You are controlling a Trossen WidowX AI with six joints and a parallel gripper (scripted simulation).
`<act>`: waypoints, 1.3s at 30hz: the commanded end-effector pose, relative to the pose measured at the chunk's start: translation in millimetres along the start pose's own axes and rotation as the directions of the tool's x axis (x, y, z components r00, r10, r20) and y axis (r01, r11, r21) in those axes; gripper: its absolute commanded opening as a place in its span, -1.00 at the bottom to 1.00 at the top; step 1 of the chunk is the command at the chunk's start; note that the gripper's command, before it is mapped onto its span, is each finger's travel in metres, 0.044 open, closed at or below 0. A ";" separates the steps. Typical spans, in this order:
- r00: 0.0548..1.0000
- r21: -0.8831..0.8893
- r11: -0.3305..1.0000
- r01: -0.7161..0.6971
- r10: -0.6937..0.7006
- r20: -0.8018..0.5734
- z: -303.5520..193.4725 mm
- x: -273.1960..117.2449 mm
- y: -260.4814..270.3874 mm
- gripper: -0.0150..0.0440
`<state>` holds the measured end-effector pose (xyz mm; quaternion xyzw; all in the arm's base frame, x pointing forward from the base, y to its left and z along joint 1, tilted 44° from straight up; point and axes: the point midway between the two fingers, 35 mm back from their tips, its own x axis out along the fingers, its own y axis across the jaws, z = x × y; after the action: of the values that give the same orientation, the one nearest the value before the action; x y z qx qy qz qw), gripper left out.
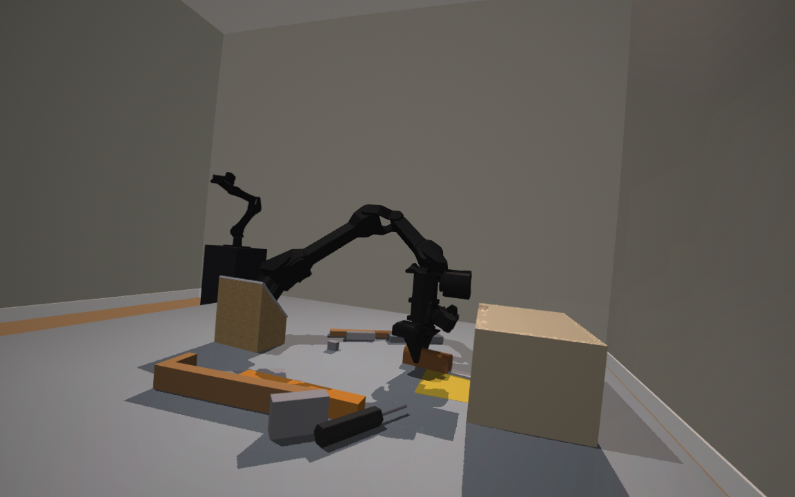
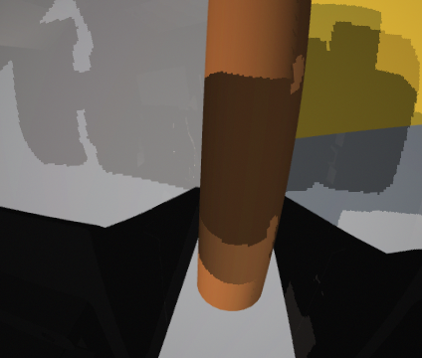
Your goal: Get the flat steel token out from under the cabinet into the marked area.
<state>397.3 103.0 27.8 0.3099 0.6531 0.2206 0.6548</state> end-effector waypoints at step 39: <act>1.000 0.003 1.000 0.006 -0.006 -0.002 -29.8 1.0 -7.8 -0.49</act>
<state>371.3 101.2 24.1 0.3074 0.6535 0.2207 0.6556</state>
